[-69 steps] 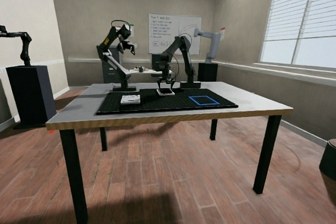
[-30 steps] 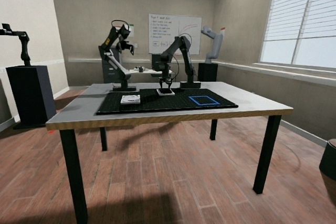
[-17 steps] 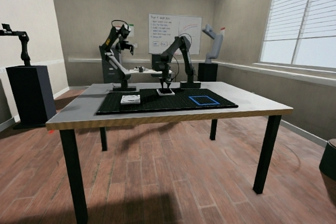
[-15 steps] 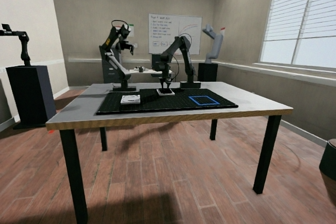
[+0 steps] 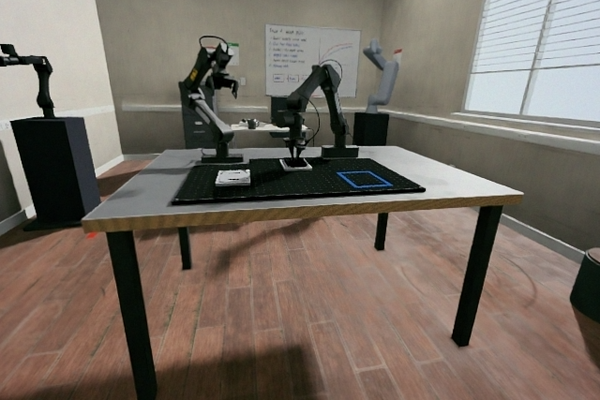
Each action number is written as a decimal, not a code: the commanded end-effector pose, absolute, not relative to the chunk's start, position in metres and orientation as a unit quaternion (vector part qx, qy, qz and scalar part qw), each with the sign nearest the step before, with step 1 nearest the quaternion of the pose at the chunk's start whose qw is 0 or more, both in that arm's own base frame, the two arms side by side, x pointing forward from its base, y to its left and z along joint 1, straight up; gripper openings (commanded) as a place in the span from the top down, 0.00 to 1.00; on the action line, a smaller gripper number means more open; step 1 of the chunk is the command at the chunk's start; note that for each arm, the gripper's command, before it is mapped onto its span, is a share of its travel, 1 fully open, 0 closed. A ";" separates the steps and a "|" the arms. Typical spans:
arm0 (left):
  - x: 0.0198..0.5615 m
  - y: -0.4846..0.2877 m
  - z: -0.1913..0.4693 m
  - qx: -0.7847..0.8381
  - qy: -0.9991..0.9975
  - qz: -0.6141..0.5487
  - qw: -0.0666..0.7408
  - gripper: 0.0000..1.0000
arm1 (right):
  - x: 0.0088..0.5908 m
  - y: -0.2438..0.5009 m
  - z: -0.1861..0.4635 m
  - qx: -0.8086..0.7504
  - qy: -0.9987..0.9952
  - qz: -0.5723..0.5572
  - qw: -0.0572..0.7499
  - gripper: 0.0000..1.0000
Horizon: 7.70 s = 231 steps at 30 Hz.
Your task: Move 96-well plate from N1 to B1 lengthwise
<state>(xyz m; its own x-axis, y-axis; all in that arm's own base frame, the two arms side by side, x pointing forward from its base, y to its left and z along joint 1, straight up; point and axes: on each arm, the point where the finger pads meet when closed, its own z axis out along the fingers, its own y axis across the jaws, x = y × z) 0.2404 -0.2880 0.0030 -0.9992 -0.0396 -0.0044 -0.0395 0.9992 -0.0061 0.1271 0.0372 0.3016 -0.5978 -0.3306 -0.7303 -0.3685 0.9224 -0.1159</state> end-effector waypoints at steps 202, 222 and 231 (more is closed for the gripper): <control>0.307 -0.220 0.043 0.048 0.999 0.000 0.000 0.22 | 0.172 0.040 0.327 -0.075 0.885 0.017 0.459 0.00; 0.426 -0.071 0.041 -0.005 1.000 0.000 -0.007 0.22 | 0.263 0.281 0.271 -0.343 0.776 0.174 0.500 0.00; 0.454 -0.040 0.041 -0.038 0.999 0.009 0.000 0.22 | 0.251 0.354 0.220 -0.436 0.710 0.222 0.506 0.00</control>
<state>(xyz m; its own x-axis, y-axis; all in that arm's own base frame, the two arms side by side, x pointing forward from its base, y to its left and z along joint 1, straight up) 0.4471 -0.0524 0.0325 -0.9982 -0.0602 0.0032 -0.0602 0.9982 0.0029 0.2504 0.3172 0.2203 -0.2363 -0.4498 -0.8613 -0.7858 0.6099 -0.1029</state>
